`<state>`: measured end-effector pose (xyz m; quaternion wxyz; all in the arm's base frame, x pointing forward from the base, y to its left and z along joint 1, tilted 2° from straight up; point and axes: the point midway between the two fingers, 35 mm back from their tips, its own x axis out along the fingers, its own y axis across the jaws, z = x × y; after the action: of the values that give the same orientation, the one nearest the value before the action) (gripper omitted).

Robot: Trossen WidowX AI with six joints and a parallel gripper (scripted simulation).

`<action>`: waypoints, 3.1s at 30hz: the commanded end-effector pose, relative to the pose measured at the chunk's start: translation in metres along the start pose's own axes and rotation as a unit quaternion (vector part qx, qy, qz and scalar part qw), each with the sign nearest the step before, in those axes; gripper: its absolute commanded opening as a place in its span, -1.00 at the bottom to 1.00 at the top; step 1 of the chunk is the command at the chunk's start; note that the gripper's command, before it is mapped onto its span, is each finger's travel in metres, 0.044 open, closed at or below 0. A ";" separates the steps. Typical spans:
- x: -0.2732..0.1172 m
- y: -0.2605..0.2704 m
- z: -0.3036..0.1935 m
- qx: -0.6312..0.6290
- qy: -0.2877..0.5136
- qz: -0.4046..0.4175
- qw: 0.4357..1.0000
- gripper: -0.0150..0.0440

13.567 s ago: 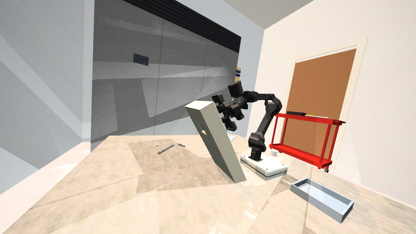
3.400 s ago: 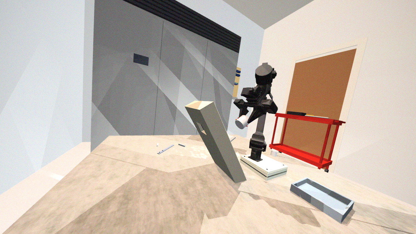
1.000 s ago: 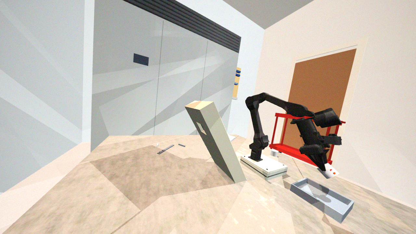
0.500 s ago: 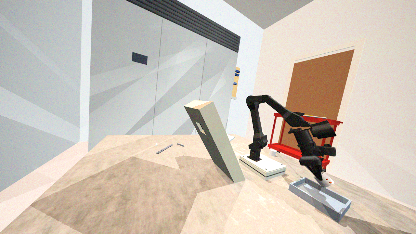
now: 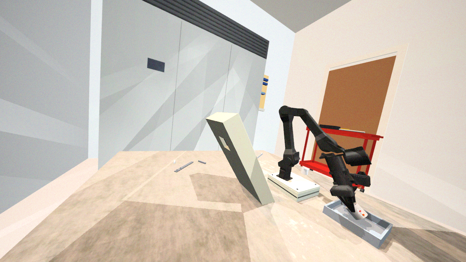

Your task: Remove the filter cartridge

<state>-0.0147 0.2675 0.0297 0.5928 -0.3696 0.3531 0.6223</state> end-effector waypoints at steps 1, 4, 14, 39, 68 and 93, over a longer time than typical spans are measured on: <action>-0.001 0.000 0.002 0.000 -0.004 0.000 1.000 0.04; -0.001 0.000 0.002 0.000 -0.004 0.000 1.000 0.31; -0.001 0.000 0.002 0.000 -0.004 0.000 1.000 1.00; -0.049 0.000 0.029 0.000 0.000 0.000 1.000 1.00; -0.049 0.000 0.029 0.000 0.000 0.000 1.000 1.00; -0.049 0.000 0.029 0.000 0.000 0.000 1.000 1.00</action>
<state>-0.0148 0.2692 0.0858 0.5923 -0.3704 0.3540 0.6218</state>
